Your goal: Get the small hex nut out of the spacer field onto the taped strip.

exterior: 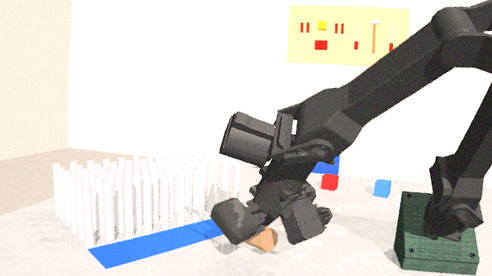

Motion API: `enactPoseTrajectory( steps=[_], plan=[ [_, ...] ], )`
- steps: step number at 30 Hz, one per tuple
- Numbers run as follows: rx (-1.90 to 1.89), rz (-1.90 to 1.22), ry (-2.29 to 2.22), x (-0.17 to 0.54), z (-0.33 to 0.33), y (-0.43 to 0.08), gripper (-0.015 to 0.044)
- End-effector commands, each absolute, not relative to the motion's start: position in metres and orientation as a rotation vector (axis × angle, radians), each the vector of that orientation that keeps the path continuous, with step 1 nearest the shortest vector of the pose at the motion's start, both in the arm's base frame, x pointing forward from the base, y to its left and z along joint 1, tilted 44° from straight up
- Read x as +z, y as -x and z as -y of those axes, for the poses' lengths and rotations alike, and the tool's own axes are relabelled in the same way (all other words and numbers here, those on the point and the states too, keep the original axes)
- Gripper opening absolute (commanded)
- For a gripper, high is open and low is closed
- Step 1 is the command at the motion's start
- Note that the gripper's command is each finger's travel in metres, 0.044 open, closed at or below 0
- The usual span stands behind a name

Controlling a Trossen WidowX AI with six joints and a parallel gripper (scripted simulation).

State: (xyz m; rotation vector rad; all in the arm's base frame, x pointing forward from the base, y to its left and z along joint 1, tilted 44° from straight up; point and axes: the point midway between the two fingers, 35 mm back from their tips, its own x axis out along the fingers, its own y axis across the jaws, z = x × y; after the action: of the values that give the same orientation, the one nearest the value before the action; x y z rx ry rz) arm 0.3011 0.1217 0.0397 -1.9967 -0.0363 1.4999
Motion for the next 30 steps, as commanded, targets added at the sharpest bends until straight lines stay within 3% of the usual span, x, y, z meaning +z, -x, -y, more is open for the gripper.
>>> enactPoseTrajectory(
  steps=[1, 30],
  plan=[
    [1.487, 0.046, 2.009, 0.042, -0.122, -0.307, 0.0],
    [1.485, 0.046, 2.01, 0.036, -0.118, -0.324, 0.0]
  ],
)
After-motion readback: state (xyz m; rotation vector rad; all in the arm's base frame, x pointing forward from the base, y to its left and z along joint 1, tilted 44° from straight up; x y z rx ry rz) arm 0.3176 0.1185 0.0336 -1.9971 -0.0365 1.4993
